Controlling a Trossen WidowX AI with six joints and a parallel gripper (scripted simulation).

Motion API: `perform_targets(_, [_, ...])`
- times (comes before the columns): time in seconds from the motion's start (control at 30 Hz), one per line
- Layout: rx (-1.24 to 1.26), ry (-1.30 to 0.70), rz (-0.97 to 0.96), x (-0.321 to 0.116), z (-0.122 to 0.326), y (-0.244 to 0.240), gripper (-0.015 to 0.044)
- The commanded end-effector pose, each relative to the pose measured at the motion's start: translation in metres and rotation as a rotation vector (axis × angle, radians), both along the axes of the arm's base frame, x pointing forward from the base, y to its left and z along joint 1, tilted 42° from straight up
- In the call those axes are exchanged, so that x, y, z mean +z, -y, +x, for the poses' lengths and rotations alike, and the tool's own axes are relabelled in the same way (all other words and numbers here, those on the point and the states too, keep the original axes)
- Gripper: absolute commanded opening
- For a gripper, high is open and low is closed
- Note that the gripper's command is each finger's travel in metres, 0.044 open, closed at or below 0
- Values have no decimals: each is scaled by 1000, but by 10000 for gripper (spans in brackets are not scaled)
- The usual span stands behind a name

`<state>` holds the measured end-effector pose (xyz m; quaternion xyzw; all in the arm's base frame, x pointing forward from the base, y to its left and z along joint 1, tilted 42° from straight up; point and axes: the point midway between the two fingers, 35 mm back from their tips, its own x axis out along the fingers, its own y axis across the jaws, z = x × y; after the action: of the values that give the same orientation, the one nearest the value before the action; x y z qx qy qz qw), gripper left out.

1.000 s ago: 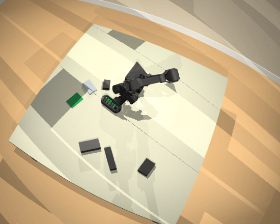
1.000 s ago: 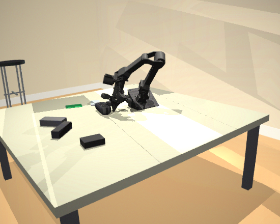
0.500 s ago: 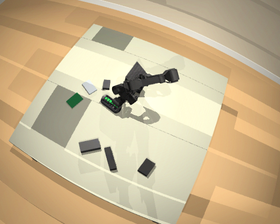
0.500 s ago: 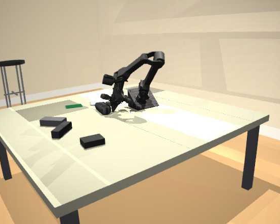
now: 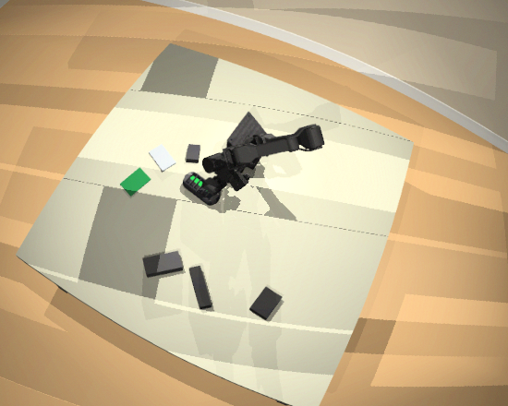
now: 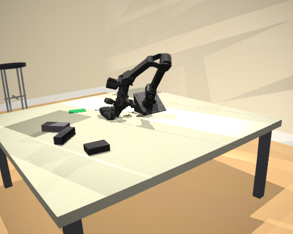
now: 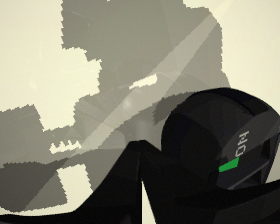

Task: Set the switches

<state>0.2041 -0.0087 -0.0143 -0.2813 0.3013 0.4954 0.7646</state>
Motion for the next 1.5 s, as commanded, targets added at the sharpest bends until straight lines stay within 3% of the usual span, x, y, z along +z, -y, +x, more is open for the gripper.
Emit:
perform_targets(0.0, [-2,1,3,0,3,0,0])
perform_targets(0.5, [-3,-6,4,-1,7,2,0])
perform_targets(0.77, [-3,-2,2,39,-11,34,0])
perform_targets(1.33, [-38,-37,11,40,-6,32,0])
perform_targets(1.47, [-23,-58,21,40,0,43,105])
